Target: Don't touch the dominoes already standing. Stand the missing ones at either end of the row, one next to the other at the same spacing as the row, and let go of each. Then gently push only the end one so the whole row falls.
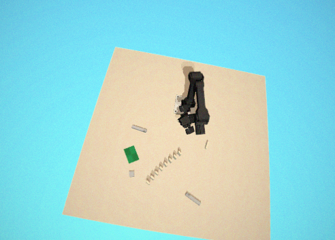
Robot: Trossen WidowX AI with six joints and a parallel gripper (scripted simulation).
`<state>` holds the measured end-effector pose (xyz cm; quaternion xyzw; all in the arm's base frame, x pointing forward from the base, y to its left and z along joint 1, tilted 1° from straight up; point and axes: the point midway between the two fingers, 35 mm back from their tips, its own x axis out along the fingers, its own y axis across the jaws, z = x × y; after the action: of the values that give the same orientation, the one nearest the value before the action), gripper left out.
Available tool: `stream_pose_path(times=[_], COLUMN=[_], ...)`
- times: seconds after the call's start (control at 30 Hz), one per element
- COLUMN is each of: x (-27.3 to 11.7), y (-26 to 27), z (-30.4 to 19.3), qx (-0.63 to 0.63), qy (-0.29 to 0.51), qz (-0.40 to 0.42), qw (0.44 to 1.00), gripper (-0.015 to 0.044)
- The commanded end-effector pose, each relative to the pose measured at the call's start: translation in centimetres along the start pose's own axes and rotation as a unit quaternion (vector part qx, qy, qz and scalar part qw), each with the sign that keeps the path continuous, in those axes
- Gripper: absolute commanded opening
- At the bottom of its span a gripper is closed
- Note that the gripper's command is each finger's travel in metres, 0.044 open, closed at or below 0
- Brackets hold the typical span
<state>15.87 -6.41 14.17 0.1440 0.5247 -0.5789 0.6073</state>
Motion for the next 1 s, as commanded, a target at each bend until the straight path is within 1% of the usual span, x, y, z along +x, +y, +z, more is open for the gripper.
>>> stream_pose_path(times=[0.0, 0.23, 0.47, 0.7, 0.97], x=[0.3, 0.5, 0.4, -0.1, -1.0], y=[-0.2, -0.4, -0.3, 0.0, 0.7], z=[-0.1, 0.0, 0.1, 0.3, 0.2], qx=[0.014, 0.037, 0.059, 0.077, 0.090], qy=[-0.046, -0.135, -0.227, -0.315, -0.403], qz=[-0.015, -0.022, -0.006, 0.033, 0.103], qw=[0.999, 0.990, 0.972, 0.945, 0.905], gripper=[0.0029, 0.0029, 0.0029, 0.0029, 0.0029])
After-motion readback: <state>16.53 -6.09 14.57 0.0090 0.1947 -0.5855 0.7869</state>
